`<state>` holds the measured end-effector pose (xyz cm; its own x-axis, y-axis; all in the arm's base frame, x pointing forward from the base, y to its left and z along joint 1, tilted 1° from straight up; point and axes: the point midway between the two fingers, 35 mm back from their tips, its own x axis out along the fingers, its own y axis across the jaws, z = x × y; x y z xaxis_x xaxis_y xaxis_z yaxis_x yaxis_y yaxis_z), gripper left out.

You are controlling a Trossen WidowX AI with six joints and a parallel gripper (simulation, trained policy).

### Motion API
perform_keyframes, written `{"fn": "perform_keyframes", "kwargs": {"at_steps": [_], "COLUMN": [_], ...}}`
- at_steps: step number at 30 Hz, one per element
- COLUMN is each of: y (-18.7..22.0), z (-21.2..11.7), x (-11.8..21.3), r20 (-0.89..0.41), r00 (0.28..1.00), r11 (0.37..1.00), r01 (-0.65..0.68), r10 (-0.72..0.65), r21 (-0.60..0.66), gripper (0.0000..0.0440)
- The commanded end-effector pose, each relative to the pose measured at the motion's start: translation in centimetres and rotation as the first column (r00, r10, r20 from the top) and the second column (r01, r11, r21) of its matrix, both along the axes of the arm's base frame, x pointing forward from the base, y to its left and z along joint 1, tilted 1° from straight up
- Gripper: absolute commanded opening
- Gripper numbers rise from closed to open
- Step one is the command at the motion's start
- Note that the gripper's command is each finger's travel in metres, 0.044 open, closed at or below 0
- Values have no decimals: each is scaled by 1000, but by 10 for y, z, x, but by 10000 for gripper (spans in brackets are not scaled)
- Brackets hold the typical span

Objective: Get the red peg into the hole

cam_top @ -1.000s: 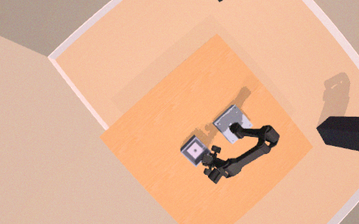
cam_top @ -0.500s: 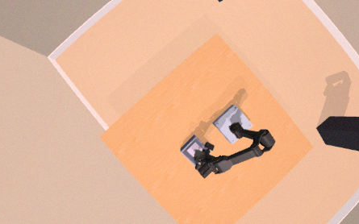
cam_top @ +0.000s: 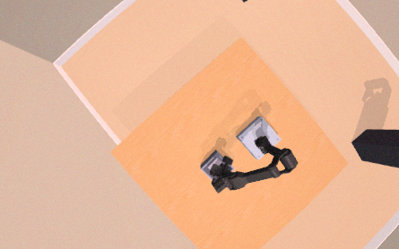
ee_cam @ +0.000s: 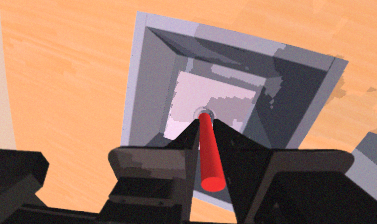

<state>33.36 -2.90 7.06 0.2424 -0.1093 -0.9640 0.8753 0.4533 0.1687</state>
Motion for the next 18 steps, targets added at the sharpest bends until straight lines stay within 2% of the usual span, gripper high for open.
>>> {"fn": "perform_keyframes", "kwargs": {"at_steps": [1, 6, 18], "y": [-3, -7, -27], "z": [-12, -17, -8], "x": [3, 8, 44], "r20": [-30, -62, -30], "r00": [999, 997, 998], "r11": [1000, 999, 997], "r01": [-17, -36, -62], "r10": [17, 35, 60], "r21": [-1, -11, -40], "gripper": [134, 170, 440]}}
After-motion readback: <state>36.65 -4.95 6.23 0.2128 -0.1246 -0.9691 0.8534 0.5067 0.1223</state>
